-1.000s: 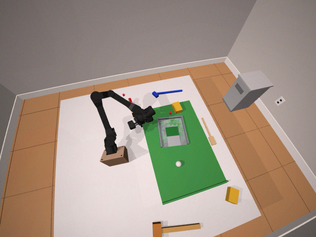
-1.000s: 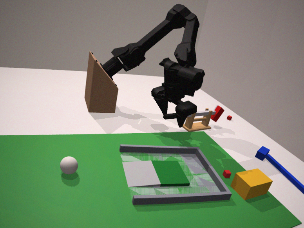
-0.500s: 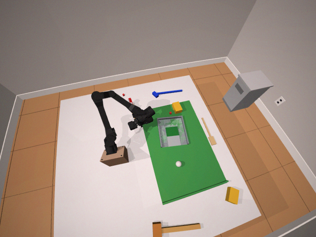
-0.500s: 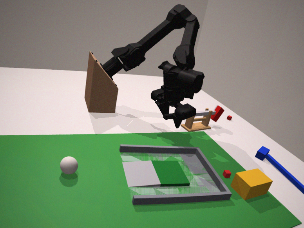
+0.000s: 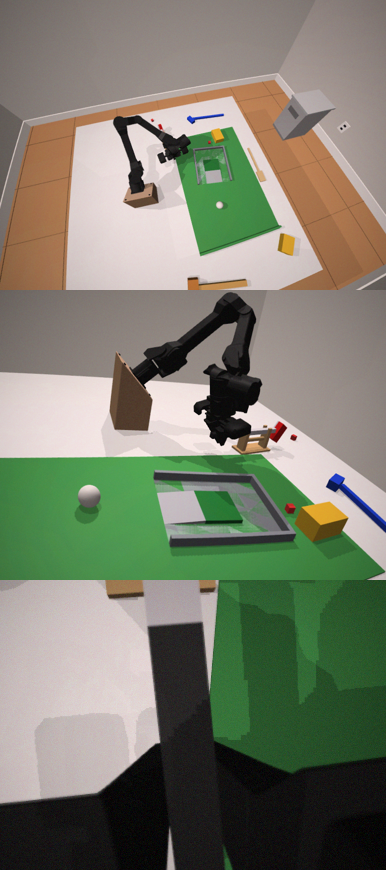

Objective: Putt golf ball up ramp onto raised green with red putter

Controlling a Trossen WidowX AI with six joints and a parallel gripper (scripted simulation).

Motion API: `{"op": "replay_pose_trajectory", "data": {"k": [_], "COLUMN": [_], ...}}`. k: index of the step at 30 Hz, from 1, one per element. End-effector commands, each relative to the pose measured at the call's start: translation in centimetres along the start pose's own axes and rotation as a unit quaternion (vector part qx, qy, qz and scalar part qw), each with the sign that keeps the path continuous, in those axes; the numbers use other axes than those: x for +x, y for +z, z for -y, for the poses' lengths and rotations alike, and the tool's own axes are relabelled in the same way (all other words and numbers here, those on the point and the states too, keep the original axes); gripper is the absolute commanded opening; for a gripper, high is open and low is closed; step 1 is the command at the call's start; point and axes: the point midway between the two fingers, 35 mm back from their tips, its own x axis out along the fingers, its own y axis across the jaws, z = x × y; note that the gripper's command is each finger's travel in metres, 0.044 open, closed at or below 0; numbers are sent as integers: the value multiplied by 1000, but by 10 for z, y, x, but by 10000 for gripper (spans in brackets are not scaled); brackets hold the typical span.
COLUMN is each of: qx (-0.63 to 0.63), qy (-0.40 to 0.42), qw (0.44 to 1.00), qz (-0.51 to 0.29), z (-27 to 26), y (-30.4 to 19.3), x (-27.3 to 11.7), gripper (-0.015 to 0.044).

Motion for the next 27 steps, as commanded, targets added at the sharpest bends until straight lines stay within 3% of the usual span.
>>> {"op": "replay_pose_trajectory", "data": {"k": [1,27], "qx": [-1,0], "qy": [0,0], "qw": [1000,1000], "qz": [-1,-2], "z": [1,1], "y": [0,26], "x": [-3,-96], "gripper": [0,0]}}
